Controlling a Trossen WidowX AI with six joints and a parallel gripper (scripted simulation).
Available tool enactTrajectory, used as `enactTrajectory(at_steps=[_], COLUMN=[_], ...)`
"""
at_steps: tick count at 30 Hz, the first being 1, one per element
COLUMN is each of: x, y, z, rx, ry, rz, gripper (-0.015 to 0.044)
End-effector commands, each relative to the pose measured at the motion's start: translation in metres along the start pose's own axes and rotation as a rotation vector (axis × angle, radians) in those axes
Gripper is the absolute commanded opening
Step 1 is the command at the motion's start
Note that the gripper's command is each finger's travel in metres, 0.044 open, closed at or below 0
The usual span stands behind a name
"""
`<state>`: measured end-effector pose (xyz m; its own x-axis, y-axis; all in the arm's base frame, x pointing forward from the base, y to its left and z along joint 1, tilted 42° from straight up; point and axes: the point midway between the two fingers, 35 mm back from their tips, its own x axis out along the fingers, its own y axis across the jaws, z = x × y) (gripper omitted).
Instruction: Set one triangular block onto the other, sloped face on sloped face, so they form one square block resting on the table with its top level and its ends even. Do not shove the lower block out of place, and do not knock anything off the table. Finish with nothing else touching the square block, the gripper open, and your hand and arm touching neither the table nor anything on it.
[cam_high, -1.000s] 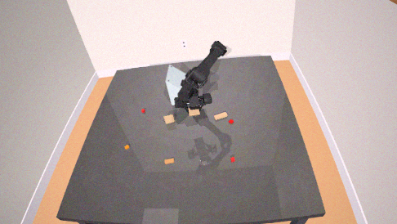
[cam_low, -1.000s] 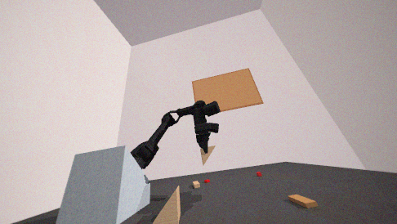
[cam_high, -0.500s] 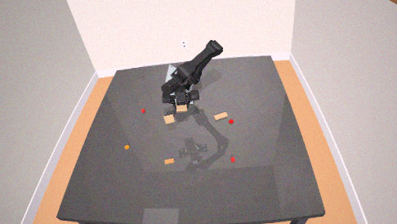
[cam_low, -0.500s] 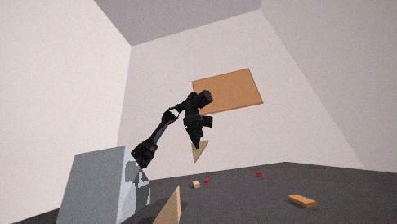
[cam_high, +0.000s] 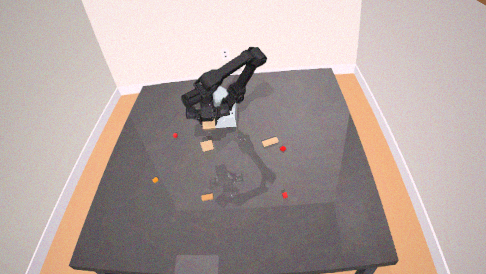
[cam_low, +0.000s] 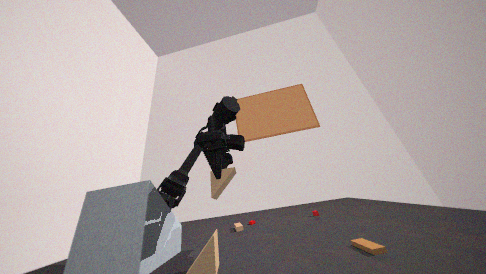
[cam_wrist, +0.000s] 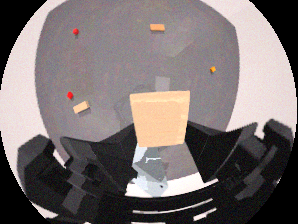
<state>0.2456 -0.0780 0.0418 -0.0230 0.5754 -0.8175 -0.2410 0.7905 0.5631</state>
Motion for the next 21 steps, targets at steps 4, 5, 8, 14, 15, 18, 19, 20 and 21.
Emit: enactTrajectory(at_steps=[4, 5, 8, 14, 15, 18, 19, 20, 21], x=[0.001, 0.001, 0.000, 0.001, 0.001, 0.002, 0.002, 0.002, 0.003], y=[-0.017, -0.020, -0.027, -0.040, -0.042, -0.047, -0.049, -0.050, -0.051], z=[-0.025, -0.029, -0.041, -0.066, -0.071, -0.085, -0.090, -0.094, -0.099], rx=[0.008, 0.005, -0.007, -0.033, -0.038, -0.053, -0.059, -0.064, -0.070], ry=[0.020, 0.021, 0.025, 0.027, 0.027, 0.026, 0.025, 0.024, 0.022], rz=[0.014, 0.017, 0.026, 0.050, 0.055, 0.070, 0.076, 0.082, 0.088], gripper=[0.0000, 0.0000, 0.0000, 0.0000, 0.0000, 0.0000, 0.0000, 0.0000, 0.0000])
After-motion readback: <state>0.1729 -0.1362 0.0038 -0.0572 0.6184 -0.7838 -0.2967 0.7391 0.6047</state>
